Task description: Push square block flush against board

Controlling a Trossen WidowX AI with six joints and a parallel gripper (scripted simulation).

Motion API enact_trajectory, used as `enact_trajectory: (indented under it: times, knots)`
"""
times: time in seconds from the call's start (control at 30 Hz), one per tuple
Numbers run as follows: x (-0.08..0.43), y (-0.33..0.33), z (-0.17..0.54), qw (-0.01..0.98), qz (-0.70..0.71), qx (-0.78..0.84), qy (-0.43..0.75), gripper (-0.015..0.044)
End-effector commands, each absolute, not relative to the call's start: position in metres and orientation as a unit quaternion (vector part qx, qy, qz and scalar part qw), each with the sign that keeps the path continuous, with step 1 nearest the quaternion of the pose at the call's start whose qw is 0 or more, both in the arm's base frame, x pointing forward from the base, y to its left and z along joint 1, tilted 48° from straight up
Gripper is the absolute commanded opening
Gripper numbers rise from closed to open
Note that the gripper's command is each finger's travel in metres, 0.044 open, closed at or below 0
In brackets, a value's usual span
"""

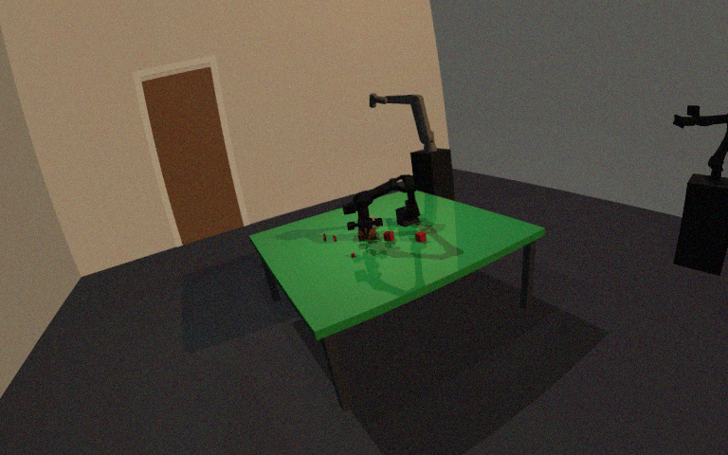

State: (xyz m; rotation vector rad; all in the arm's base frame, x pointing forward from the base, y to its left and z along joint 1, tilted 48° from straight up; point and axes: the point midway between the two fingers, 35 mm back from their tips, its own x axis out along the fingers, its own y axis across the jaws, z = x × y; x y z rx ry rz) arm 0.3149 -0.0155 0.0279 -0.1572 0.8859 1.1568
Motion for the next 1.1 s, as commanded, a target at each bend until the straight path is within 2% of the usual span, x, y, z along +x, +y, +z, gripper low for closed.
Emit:
enact_trajectory:
  times: [0.0, 0.33, 1.07]
  knots:
    - [0.307, -0.017, 0.02, 0.739, 0.531, -0.069, 0.41, 0.0]
    - [0.299, -0.022, 0.012, 0.738, 0.532, -0.068, 0.409, 0.0]
    - [0.319, -0.006, 0.033, 0.739, 0.532, -0.068, 0.409, 0.0]
